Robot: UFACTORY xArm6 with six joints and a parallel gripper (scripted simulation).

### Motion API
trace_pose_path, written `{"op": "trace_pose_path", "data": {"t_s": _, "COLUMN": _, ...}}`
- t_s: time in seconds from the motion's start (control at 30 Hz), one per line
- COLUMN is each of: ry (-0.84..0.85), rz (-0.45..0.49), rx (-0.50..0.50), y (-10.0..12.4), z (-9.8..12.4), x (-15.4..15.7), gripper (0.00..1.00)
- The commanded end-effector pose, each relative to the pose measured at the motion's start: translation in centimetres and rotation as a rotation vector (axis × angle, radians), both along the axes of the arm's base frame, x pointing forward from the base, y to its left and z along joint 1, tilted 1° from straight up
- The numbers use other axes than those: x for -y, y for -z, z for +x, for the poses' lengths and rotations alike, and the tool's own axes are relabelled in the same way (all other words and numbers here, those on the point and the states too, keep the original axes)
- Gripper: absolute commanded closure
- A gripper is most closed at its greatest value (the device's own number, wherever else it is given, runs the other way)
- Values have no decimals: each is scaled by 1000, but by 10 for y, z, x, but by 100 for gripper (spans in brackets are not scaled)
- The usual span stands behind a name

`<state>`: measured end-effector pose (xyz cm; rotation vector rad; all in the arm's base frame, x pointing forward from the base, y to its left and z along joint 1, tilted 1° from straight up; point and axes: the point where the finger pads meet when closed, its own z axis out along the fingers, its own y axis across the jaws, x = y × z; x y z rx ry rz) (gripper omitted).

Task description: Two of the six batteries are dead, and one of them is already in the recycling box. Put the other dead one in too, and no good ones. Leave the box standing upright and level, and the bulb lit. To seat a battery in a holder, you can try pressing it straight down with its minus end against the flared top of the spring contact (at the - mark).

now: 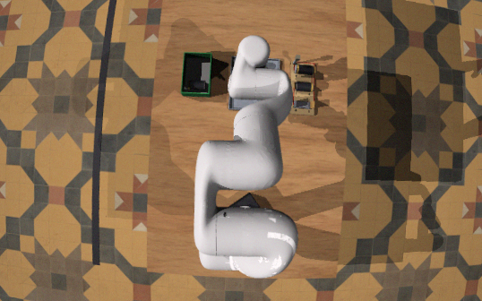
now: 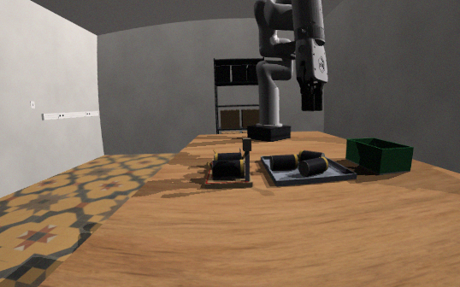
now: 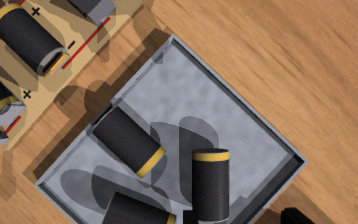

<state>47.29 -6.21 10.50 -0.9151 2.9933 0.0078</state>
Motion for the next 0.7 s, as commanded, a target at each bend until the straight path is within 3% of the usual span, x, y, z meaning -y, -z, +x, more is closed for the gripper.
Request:
{"op": "trace_pose_path", "data": {"t_s": 0.0, "ry": -4, "rz": -1, "rx": 5, "y": -2, "z": 1, "x": 0, "gripper": 49}}
{"op": "trace_pose_path", "data": {"t_s": 0.4, "ry": -4, "rz": -1, "rx": 5, "y": 3, "z": 2, "x": 0, "gripper": 49}}
{"op": "trace_pose_path", "data": {"t_s": 0.57, "ry": -4, "rz": -1, "rx": 5, "y": 63, "z": 2, "x": 0, "gripper": 49}}
{"op": "trace_pose_path", "data": {"t_s": 0.67, "ry": -4, "rz": -1, "rx": 5, "y": 77, "z": 3, "x": 0, "gripper": 49}}
